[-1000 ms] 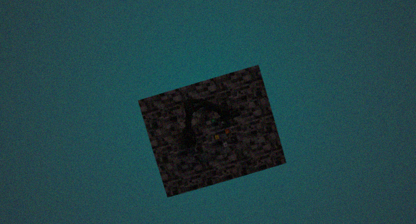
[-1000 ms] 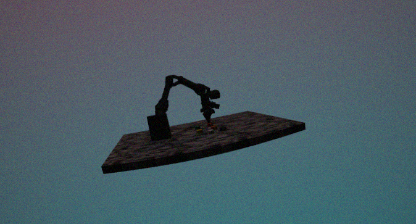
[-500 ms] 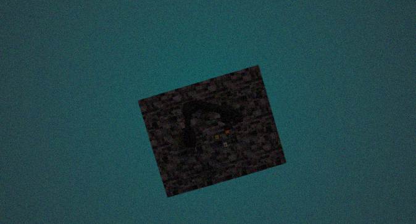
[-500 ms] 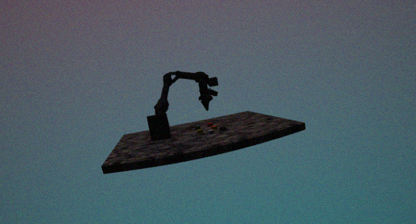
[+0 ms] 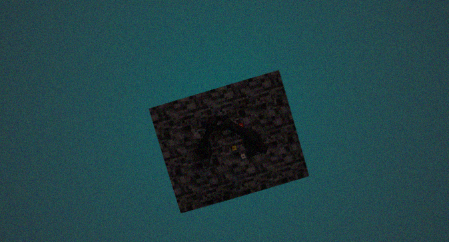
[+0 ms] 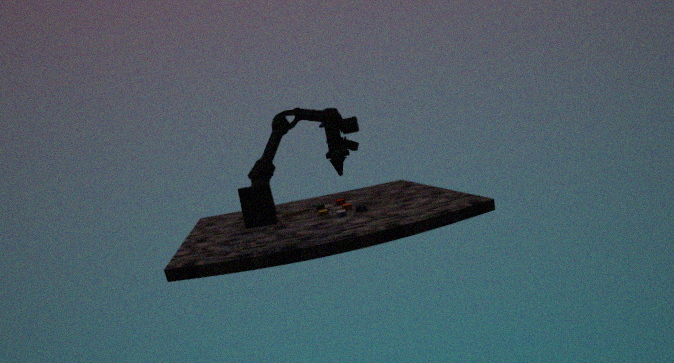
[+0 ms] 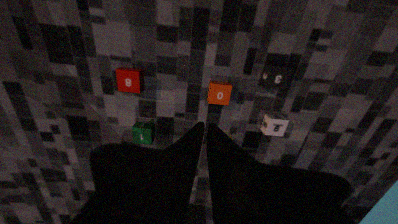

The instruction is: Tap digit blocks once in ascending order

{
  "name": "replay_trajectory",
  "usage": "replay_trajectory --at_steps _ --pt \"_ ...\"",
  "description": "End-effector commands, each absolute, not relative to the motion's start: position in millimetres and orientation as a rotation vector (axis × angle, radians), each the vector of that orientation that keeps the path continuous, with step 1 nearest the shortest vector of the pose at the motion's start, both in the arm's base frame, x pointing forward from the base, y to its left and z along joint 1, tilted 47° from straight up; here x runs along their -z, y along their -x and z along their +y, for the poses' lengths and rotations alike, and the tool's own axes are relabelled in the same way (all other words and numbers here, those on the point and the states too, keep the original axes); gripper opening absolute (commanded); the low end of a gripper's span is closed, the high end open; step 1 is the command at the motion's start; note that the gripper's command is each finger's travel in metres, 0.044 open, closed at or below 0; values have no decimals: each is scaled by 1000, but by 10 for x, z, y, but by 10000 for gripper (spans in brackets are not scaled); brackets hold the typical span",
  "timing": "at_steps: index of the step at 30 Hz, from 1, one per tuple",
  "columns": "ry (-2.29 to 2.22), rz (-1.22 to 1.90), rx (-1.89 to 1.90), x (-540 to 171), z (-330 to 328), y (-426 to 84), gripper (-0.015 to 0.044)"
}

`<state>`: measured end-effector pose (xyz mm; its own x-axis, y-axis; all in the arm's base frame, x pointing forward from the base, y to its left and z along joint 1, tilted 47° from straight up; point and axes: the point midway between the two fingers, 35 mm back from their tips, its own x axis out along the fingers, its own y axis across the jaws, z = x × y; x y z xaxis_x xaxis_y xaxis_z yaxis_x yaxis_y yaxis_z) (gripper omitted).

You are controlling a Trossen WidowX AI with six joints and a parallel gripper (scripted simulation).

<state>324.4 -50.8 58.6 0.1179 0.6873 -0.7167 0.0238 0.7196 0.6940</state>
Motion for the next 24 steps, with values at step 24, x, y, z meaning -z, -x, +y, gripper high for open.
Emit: replay_trajectory --at_steps 24 --pt "-641 1372 -602 1051 -817 -2830 20"
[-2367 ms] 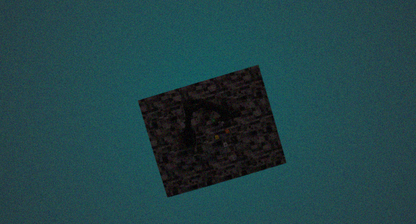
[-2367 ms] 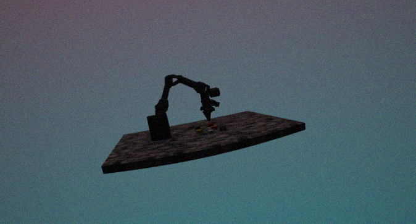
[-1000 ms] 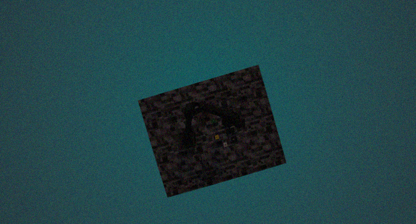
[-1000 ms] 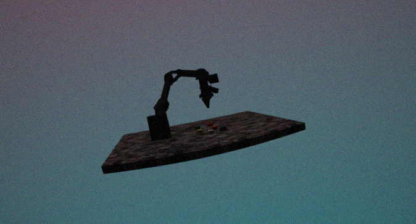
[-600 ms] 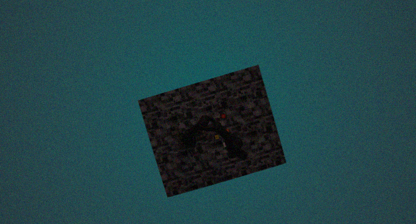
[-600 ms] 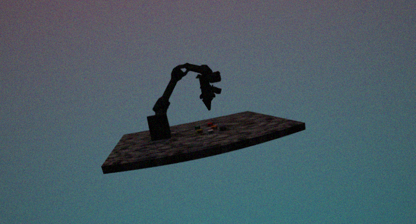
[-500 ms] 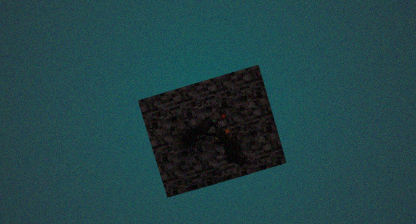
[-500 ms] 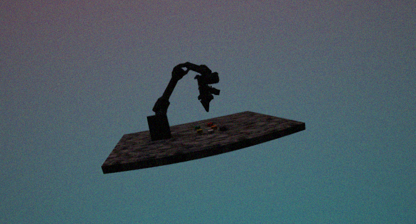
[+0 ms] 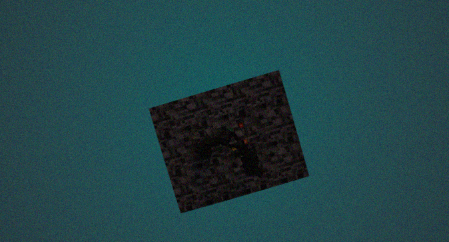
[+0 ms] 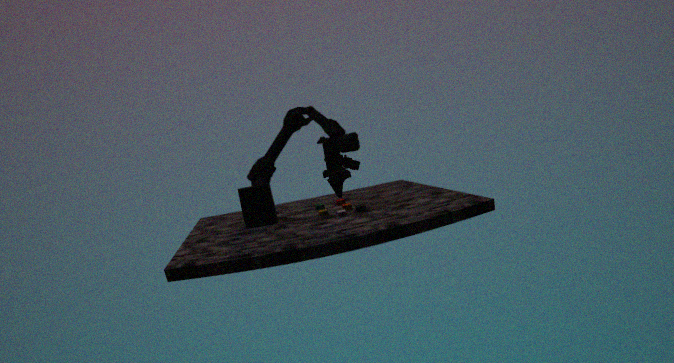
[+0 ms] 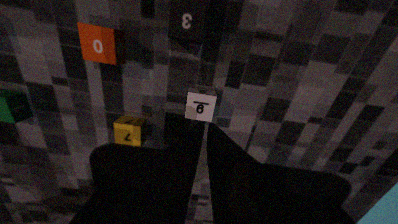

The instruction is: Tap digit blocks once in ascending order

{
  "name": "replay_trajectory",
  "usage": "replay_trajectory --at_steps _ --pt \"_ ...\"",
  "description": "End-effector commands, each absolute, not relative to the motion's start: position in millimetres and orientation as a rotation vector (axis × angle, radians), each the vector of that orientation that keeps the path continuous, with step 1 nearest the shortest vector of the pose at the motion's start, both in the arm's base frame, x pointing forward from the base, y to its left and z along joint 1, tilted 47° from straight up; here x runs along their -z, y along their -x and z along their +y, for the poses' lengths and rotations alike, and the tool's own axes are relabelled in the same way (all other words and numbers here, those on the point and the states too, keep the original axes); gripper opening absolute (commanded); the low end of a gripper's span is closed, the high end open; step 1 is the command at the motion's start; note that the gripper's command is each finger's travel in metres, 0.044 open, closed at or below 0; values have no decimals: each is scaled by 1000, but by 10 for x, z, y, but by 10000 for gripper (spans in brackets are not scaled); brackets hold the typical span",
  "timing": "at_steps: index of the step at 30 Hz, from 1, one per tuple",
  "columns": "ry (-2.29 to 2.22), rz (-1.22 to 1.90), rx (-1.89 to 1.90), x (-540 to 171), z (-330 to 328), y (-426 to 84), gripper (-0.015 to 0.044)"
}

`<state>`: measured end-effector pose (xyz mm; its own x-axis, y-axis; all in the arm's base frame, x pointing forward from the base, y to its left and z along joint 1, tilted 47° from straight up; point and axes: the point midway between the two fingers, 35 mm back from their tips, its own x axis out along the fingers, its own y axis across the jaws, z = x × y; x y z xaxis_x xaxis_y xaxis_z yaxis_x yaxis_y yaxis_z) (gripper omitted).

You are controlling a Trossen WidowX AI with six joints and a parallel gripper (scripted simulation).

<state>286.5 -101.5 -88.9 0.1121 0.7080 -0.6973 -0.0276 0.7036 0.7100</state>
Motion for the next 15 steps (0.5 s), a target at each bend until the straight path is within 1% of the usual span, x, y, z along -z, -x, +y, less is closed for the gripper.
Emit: replay_trajectory --at_steps 1,15 --pt "-641 1372 -602 1051 -817 -2830 20" --pt "-641 1371 -603 1167 -695 -2850 20"
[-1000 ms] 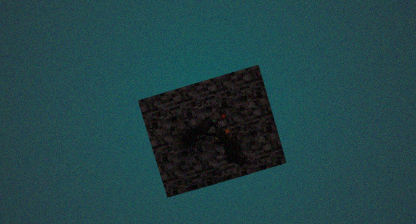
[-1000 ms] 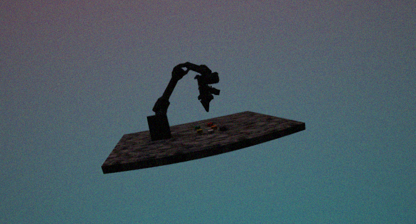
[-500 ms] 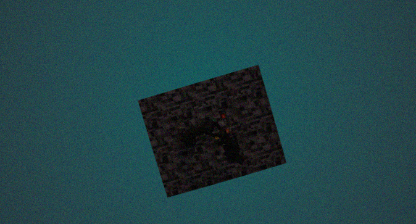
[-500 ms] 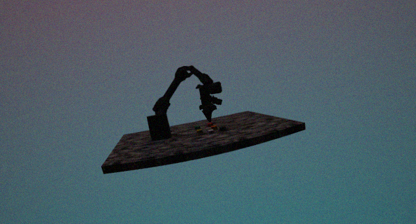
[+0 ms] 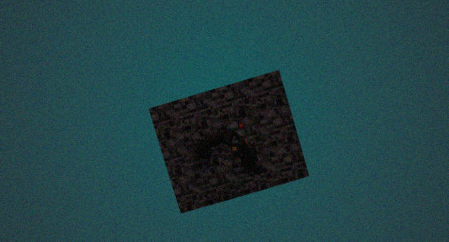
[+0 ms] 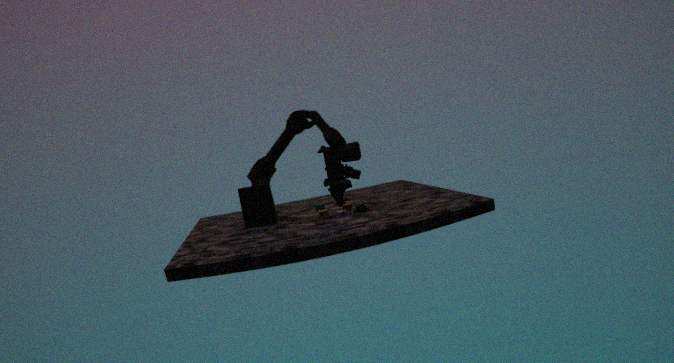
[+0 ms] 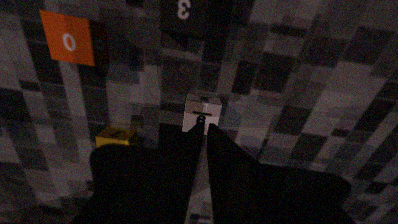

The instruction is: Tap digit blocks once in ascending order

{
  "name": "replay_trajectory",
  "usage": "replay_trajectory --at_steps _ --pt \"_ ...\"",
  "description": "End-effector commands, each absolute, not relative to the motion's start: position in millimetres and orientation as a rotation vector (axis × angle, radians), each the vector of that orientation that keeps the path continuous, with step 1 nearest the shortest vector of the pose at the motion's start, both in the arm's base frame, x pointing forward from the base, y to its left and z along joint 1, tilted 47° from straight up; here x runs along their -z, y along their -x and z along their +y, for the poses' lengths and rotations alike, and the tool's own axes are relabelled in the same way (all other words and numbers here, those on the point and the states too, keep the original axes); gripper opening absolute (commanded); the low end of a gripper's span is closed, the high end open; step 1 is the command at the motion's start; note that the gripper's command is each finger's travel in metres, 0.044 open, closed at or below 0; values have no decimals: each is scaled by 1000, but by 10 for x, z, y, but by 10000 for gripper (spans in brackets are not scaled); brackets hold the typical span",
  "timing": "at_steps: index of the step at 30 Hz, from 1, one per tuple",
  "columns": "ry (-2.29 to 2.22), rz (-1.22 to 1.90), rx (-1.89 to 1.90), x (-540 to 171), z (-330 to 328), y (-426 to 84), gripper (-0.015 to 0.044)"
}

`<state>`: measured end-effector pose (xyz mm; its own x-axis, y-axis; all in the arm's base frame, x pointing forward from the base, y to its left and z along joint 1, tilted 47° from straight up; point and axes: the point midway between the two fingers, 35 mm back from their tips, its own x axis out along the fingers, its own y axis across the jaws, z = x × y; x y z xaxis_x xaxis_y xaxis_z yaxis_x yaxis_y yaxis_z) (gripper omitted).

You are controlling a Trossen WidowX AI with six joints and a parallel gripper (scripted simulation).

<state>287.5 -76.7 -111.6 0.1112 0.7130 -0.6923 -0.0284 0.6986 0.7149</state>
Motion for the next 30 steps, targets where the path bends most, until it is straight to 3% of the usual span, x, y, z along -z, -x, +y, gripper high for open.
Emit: replay_trajectory --at_steps 1,23,30 --pt "-641 1371 -603 1178 -684 -2852 20" --pt "-641 1372 -602 1051 -817 -2830 20" --pt "-627 1381 -580 267 -503 -3088 204"
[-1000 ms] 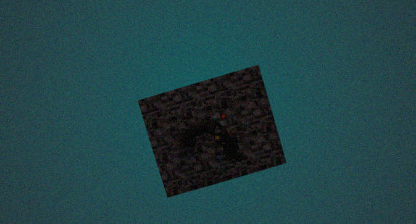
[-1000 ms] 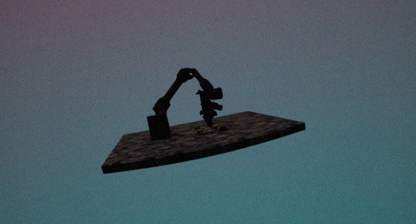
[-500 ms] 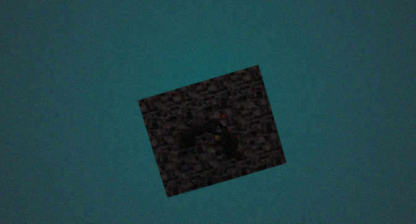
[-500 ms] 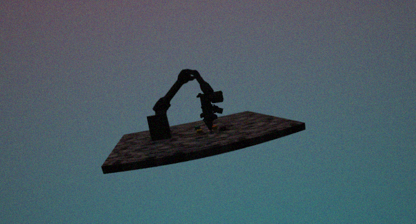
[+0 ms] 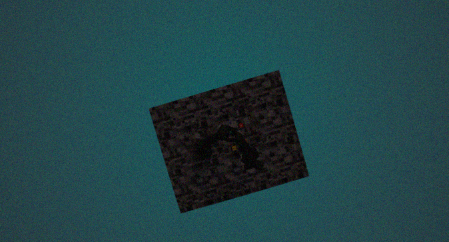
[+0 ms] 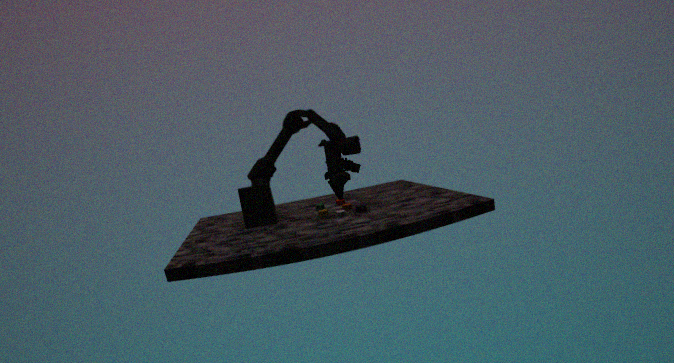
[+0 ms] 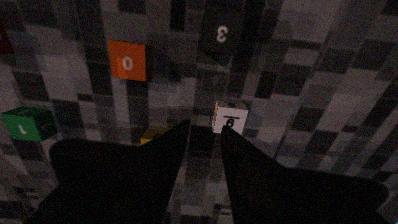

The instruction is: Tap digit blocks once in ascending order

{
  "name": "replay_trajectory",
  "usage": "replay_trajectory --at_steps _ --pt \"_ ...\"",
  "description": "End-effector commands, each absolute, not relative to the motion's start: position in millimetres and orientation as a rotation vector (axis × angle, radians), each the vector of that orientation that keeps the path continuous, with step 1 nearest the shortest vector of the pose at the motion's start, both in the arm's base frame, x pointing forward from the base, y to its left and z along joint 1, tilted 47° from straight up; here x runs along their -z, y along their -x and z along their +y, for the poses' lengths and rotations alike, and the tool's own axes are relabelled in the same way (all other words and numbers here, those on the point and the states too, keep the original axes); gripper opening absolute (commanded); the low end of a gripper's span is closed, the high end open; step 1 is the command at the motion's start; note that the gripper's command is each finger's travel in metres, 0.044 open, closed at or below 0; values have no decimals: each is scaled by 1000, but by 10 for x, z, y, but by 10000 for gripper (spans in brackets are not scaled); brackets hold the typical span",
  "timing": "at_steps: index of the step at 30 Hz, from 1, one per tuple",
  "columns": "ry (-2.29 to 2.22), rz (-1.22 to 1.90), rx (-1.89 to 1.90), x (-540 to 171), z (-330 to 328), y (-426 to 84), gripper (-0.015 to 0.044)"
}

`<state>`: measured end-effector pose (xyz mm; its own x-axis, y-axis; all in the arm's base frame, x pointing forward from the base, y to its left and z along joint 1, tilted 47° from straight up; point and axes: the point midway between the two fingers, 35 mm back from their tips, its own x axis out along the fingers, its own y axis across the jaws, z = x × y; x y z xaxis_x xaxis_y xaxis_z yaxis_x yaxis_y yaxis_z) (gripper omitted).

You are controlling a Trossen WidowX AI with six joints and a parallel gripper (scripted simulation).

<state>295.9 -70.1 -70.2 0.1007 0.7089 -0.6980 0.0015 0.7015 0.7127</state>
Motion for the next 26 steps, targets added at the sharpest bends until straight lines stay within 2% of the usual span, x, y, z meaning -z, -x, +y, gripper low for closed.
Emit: replay_trajectory --at_steps 1,8,17,26 --pt "-626 1382 -577 123 -429 -3112 230" --pt "-626 1380 -574 -845 162 -3050 400" --pt "-651 1373 -607 -1853 888 -2419 400" --pt "-653 1373 -611 -1913 932 -2352 400"
